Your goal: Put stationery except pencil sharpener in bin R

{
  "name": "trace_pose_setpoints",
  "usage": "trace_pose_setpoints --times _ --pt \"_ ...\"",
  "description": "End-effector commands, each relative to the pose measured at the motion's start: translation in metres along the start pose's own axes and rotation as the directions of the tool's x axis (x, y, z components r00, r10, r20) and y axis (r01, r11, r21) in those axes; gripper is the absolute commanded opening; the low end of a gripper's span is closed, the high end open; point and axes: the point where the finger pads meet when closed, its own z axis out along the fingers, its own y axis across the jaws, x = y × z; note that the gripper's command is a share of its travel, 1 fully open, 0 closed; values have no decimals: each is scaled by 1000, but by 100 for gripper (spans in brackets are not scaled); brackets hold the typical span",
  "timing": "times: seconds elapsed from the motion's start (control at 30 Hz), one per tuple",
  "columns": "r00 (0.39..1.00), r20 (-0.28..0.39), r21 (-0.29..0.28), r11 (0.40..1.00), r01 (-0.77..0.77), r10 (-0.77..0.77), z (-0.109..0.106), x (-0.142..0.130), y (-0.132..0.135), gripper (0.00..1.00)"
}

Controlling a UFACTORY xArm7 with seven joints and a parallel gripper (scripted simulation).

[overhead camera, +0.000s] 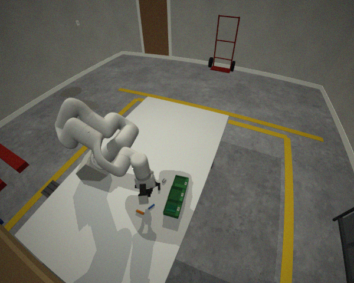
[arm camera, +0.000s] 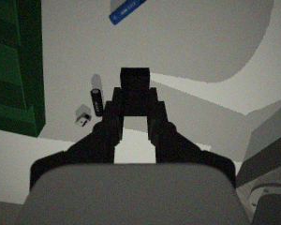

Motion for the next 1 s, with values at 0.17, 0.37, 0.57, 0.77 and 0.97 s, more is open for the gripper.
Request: trace_pose_setpoints --times 0.17,0.37,0.57,0.77,0.97 --pt "1000 -2 0 1000 -1 1 -4 16 -19 0" --pt "1000 -2 1 1000 -1 1 -4 38 -47 0" --pt "995 -2 1 995 -100 100 -4 52 -65 0" --pt "954 -1 9 954 -301 301 -5 74 -93 0" --pt "922 -2 2 922 -387 387 -5 96 -120 0"
